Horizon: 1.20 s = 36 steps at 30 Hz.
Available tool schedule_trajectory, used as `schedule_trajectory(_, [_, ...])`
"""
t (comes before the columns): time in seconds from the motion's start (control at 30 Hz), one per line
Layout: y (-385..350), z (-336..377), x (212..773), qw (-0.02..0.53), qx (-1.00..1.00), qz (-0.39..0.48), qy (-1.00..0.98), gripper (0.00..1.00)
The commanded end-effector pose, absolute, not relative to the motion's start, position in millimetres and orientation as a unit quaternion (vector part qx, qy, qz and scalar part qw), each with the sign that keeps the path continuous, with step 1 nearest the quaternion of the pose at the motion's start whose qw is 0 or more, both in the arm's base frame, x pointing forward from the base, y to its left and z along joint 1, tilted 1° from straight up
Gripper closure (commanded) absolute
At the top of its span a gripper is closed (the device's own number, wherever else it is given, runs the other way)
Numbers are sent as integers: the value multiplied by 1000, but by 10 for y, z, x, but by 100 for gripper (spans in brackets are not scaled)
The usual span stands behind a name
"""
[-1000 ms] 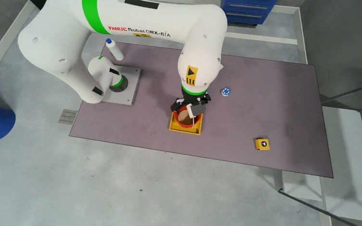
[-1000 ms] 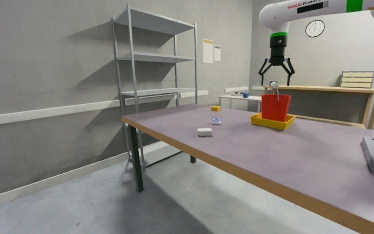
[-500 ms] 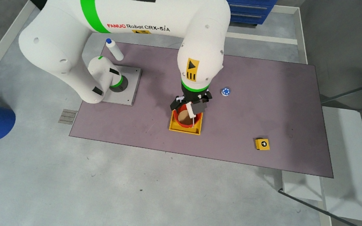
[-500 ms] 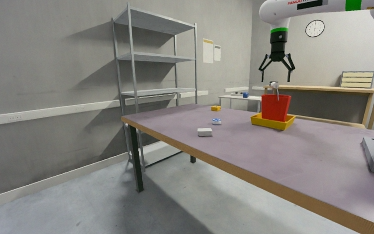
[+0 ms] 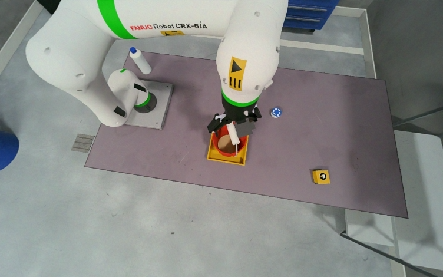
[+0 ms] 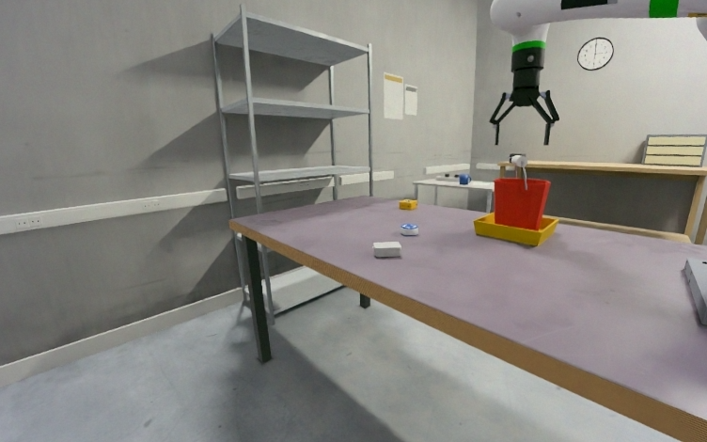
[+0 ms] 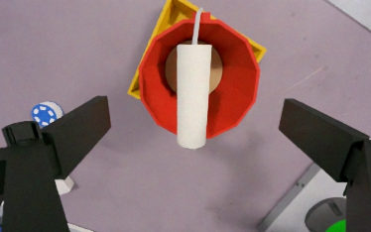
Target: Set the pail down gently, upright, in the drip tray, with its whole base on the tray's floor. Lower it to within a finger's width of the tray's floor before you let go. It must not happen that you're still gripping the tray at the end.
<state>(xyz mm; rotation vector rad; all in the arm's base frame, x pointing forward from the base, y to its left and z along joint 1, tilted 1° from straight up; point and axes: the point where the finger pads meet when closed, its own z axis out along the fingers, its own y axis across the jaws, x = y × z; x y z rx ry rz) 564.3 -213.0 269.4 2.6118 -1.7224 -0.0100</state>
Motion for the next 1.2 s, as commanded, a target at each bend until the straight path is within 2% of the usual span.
schedule_trajectory(0.0, [-2132,2776,5646,6,835,-3,-551,0])
schedule_trajectory(1.17, [-2131,2907,5648,6,835,-3,-551,0])
